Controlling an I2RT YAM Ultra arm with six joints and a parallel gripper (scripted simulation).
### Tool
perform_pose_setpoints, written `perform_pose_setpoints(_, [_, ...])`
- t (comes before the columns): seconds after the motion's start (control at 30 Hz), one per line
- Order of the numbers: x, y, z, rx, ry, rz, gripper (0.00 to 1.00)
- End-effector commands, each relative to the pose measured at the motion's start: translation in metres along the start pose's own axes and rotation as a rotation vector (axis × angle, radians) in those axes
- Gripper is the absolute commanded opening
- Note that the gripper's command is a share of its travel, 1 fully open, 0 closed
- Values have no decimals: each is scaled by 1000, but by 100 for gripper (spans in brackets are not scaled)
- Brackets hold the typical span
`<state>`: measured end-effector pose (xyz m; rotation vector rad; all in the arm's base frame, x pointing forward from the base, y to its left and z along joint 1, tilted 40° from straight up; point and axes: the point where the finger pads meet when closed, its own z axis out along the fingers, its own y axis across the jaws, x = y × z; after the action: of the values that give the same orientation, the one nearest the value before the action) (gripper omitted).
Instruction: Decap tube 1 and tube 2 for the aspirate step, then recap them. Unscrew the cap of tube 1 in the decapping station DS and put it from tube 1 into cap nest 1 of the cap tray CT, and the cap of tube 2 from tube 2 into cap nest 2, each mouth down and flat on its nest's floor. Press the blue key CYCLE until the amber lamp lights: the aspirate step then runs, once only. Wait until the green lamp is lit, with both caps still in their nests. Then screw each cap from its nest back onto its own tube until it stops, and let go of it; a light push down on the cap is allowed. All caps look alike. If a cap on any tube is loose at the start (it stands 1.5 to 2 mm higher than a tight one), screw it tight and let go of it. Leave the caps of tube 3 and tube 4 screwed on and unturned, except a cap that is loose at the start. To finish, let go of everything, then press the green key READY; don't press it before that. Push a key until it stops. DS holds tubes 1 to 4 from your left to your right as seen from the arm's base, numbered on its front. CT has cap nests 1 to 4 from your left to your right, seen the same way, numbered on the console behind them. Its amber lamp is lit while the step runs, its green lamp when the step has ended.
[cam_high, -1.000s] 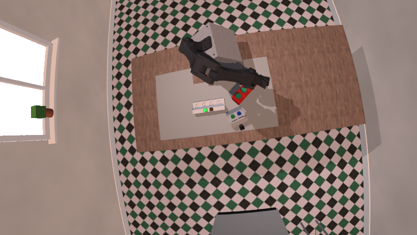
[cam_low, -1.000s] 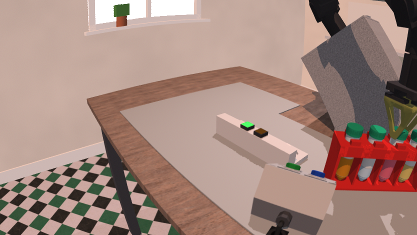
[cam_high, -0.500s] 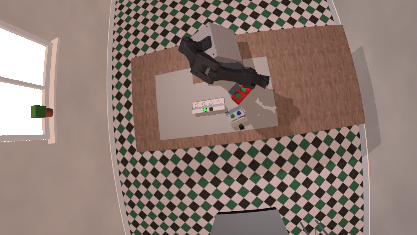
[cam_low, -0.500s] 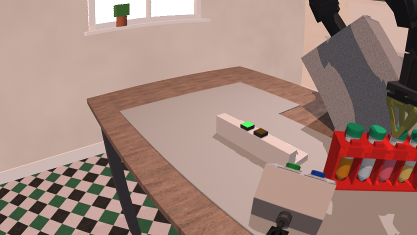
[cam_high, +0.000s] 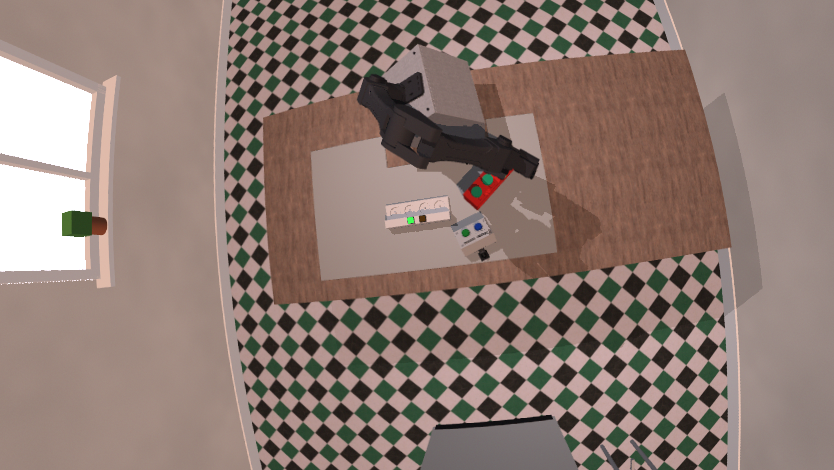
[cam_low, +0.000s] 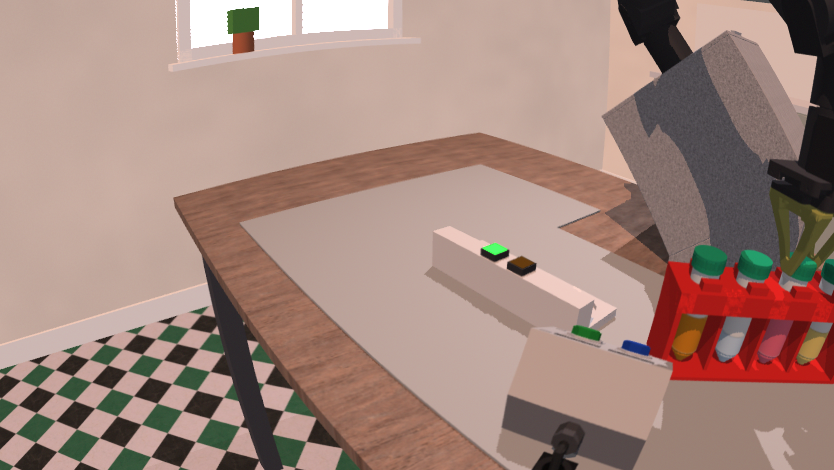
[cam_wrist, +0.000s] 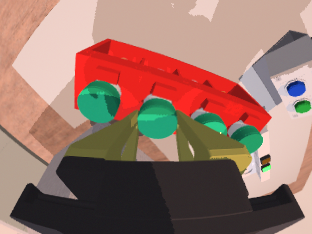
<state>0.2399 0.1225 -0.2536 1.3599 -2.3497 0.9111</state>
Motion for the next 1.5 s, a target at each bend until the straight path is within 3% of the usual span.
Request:
perform_pose_setpoints(0.0, [-3, -1, -4, 2, -13, 163, 0])
perform_pose_setpoints(0.4, [-3, -1, -3, 0, -13, 496, 0])
perform_pose_setpoints(0.6, [-3, -1, -3, 0, -13, 515, 0])
perform_pose_setpoints(0.63, [-3, -1, -3, 0, -13, 515, 49])
perform_pose_setpoints(1.03, [-3, -1, -3, 0, -13, 515, 49])
perform_pose_setpoints(1.33, [-3, -1, -4, 2, -13, 155, 49])
perform_pose_setpoints(1.47, [-3, -1, -4, 3, -13, 75, 49])
